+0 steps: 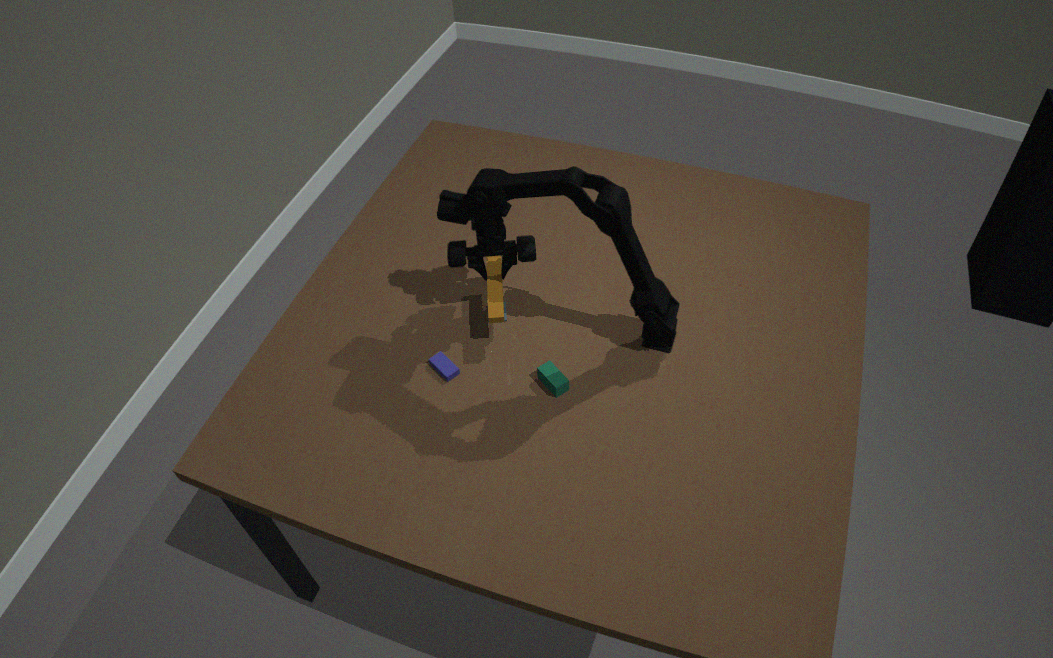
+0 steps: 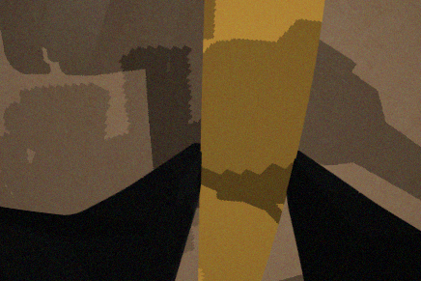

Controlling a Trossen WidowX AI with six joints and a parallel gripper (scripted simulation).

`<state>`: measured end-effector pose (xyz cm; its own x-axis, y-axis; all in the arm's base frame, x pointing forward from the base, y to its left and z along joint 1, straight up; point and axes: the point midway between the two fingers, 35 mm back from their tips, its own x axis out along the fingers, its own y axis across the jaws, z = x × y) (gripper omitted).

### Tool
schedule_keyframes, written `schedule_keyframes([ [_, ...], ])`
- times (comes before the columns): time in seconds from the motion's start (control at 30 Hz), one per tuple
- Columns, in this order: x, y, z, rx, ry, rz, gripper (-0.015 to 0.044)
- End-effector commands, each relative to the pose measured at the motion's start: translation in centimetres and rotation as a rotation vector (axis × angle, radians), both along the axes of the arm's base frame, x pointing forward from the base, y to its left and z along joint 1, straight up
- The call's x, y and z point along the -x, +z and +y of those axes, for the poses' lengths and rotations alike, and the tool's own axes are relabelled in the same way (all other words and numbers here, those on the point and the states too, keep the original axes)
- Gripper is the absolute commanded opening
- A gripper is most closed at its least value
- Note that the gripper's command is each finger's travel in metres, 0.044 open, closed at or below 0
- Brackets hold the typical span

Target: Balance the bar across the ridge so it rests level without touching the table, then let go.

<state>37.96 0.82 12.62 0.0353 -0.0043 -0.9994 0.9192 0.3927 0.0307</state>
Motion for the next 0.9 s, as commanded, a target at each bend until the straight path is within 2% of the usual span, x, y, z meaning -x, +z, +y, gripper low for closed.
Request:
schedule_keyframes([
  [0.0, -0.05, 0.01, 0.08, -0.005, -0.002, -0.004, 0.0],
  [0.87, -0.05, -0.21, 0.09, -0.005, -0.002, -0.004, 0.0],
])
